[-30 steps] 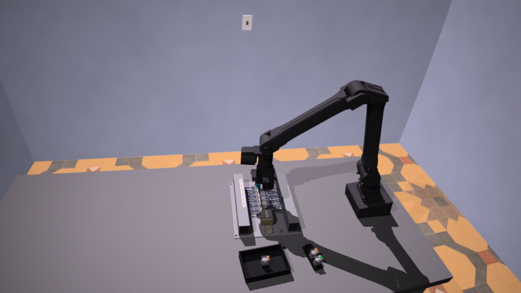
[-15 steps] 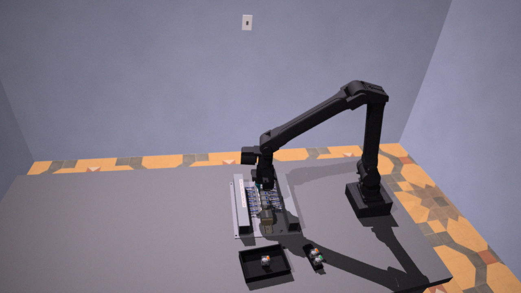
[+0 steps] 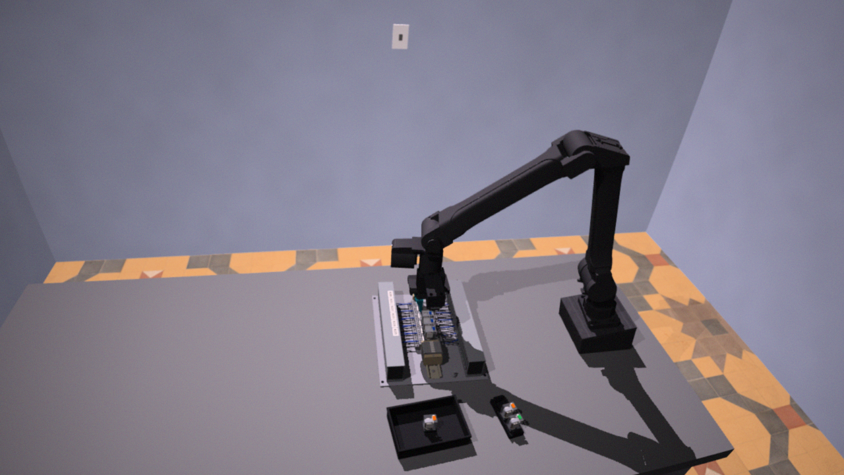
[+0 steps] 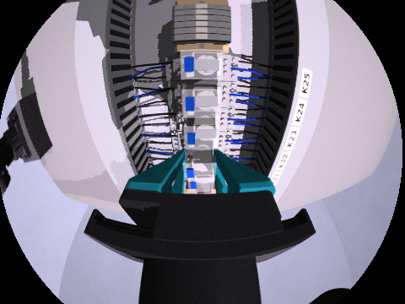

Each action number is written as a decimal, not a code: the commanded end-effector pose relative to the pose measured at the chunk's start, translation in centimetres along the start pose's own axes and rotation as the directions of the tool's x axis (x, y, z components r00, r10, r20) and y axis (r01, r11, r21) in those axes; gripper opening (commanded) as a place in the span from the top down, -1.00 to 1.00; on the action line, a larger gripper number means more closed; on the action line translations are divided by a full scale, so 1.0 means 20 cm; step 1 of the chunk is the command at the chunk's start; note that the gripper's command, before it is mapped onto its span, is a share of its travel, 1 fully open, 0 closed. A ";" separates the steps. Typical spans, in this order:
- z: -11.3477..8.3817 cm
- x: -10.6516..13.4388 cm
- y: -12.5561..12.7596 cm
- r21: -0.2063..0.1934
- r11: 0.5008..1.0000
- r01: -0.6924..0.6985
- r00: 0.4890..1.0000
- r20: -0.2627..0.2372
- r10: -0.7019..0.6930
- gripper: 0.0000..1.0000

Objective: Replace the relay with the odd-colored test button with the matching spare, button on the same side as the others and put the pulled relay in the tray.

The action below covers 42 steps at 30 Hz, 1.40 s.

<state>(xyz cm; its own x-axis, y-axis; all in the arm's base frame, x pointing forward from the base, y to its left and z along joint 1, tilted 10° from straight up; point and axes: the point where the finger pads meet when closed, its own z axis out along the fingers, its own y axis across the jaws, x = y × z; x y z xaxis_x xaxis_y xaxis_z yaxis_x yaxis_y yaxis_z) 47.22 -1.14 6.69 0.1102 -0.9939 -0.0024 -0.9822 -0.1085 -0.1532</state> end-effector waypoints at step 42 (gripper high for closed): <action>-0.14 0.02 -0.14 0.070 0.998 0.002 1.000 -0.006 -0.001 1.00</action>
<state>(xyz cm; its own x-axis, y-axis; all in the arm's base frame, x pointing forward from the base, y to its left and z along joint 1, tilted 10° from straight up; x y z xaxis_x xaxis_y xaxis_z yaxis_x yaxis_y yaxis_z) 47.67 -1.15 7.07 0.1102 -0.9939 -0.0010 -0.9806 -0.1086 -0.1634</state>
